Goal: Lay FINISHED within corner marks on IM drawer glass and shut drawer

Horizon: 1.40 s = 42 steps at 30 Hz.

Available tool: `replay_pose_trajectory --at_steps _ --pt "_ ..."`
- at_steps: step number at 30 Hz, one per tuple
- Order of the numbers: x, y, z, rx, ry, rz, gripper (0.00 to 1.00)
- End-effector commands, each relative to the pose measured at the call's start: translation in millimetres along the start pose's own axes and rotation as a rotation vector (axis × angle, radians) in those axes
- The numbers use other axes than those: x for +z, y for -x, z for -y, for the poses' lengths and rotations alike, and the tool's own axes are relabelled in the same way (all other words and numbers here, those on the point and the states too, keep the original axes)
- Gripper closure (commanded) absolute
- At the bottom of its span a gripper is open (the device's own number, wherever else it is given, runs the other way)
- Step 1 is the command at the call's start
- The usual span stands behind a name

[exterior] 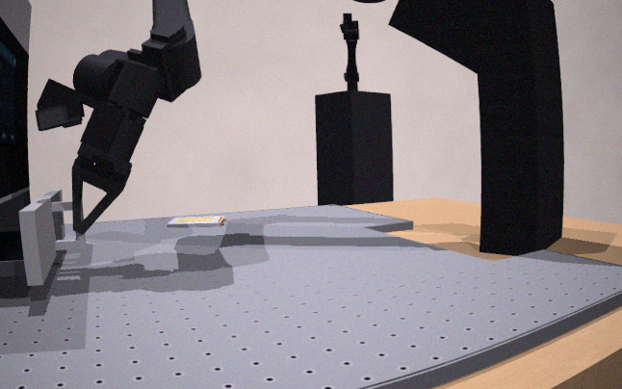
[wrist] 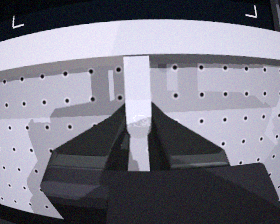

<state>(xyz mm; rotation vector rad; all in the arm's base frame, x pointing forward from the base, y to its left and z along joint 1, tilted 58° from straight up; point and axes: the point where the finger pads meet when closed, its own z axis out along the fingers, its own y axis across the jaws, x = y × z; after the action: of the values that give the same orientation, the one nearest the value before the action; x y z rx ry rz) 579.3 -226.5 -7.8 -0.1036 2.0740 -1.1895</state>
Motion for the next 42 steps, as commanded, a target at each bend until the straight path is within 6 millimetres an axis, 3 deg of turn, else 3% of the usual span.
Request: replay_pose_trajectory --at_steps 1,13,22,42 --pt "6.8 -41.7 -14.0 -0.035 0.033 -0.097 0.92" --pt "2.2 -29.8 -9.4 -0.038 0.036 -0.095 0.92" --pt "-11.5 6.7 -1.7 -0.029 0.035 -0.050 0.92" --pt "-11.4 4.6 -1.1 -0.030 0.035 -0.053 0.92"
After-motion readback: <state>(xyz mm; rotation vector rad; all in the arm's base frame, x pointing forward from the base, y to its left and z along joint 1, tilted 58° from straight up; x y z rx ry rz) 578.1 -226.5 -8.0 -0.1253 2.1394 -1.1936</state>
